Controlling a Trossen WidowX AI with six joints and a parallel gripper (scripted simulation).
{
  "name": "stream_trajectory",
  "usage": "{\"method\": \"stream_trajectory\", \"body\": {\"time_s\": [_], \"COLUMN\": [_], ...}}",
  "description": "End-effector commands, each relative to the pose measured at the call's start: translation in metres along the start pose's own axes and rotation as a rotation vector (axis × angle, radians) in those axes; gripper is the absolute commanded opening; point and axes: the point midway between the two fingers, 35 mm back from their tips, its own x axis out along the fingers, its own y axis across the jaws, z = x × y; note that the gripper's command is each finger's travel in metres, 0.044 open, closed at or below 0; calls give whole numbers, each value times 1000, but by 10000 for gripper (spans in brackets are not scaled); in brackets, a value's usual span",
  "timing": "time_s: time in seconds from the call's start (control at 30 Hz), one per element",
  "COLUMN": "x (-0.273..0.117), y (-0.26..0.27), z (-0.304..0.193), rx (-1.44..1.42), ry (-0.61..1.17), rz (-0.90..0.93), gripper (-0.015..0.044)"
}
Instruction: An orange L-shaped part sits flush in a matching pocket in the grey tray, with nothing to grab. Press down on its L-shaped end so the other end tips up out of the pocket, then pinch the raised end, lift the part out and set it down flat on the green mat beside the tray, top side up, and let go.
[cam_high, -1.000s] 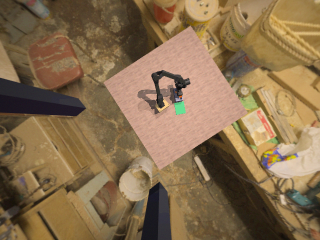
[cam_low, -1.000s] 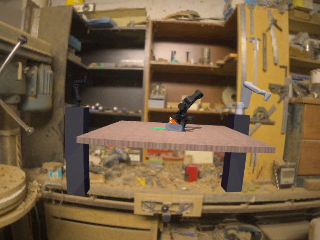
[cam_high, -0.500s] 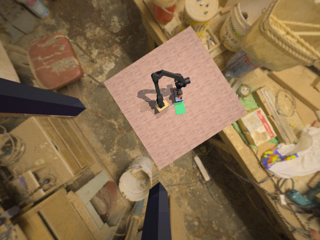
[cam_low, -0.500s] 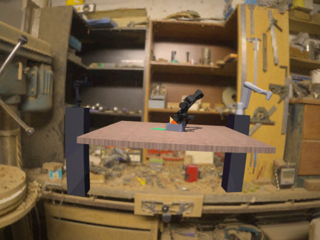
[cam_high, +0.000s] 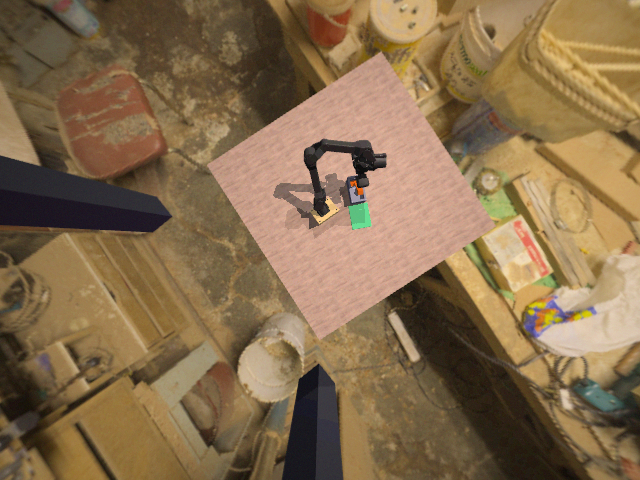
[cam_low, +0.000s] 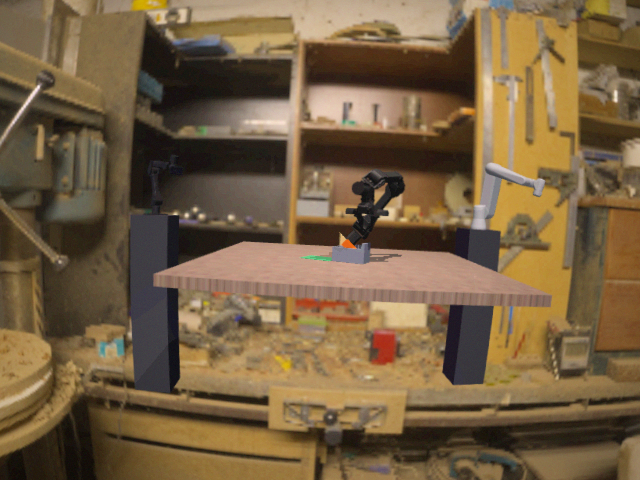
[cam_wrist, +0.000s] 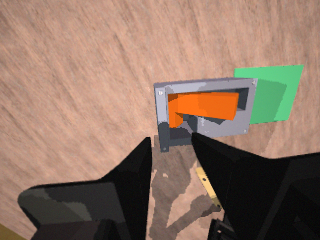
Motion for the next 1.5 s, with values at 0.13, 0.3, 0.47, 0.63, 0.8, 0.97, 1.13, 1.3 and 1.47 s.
{"method": "stream_trajectory", "body": {"time_s": [0.13, 0.3, 0.47, 0.63, 0.8, 0.97, 1.13, 1.3, 1.47], "x": [-1, -1, -1, -1, -1, -1, -3, -4, -5], "y": [0, 0, 0, 0, 0, -7, -26, -47, -67], "z": [-1, -1, -1, -1, -1, 1, 5, 9, 10], "rx": [-2, -2, -2, -2, -2, -141, -531, -950, -1370], "ry": [5, 5, 5, 5, 5, 5, 4, 6, 8], "rz": [0, 0, 0, 0, 0, -2, -4, -5, -3], "gripper": [180, 180, 180, 180, 180, 280, 280, 280, 280]}}
